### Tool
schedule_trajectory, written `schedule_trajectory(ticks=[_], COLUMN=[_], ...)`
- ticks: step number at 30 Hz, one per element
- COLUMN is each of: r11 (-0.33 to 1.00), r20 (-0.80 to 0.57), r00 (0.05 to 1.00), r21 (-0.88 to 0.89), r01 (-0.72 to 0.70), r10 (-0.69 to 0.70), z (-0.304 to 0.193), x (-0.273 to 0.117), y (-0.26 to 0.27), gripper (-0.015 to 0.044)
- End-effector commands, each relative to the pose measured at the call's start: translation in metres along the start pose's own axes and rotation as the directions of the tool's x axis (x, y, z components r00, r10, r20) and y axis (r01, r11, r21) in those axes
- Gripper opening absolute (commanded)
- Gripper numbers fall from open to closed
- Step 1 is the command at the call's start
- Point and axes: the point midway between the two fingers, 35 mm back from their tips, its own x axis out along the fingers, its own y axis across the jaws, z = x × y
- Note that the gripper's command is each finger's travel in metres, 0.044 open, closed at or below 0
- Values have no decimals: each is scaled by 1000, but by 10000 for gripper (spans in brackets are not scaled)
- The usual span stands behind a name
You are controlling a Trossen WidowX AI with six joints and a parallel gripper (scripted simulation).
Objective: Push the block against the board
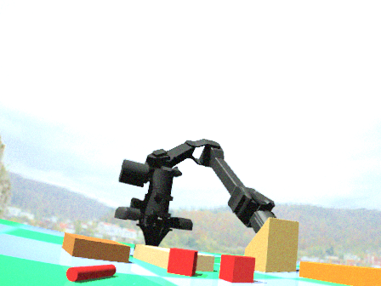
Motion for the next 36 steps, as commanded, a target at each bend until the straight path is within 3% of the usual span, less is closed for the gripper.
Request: schedule_trajectory(ticks=[1,36], r11=[1000,1000], r20=[-3,-2], r00=[1000,1000], r21=[-4,-4], r01=[5,5], r10=[-5,-5], z=[-9,36], x=[2,2], y=[-1,1], gripper=[0,0])
